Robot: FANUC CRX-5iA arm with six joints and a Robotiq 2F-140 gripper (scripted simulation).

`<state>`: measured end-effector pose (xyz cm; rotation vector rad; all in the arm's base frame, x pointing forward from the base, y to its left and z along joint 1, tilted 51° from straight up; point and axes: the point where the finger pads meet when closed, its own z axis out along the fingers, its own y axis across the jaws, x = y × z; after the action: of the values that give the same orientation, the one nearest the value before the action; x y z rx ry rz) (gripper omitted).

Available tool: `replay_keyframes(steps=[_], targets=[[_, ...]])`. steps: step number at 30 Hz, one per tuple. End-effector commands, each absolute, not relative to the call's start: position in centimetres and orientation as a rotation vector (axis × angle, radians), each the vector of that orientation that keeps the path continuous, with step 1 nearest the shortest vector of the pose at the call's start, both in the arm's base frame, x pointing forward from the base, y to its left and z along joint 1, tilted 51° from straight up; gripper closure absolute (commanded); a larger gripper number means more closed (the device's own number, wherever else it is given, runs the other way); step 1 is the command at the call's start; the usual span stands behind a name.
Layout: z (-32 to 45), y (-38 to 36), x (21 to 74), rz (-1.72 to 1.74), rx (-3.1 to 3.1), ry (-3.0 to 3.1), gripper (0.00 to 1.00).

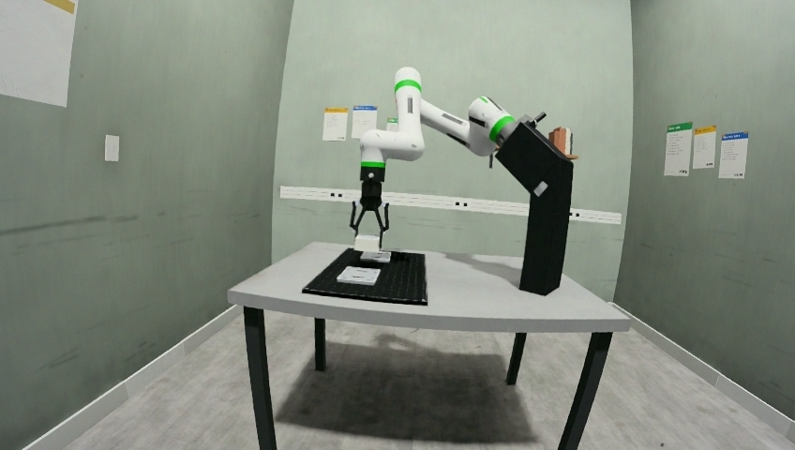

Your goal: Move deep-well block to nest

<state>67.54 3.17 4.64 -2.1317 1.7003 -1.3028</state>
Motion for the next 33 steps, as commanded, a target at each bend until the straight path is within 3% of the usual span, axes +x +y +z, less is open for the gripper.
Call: replay_keyframes(steps=[1, 33], targets=[[5.3, 2.1, 67.5, -1.302, -2.131, 1.698, 0.90], [9.8, -6.0, 66.8, -1.303, -2.131, 1.698, 0.90]])
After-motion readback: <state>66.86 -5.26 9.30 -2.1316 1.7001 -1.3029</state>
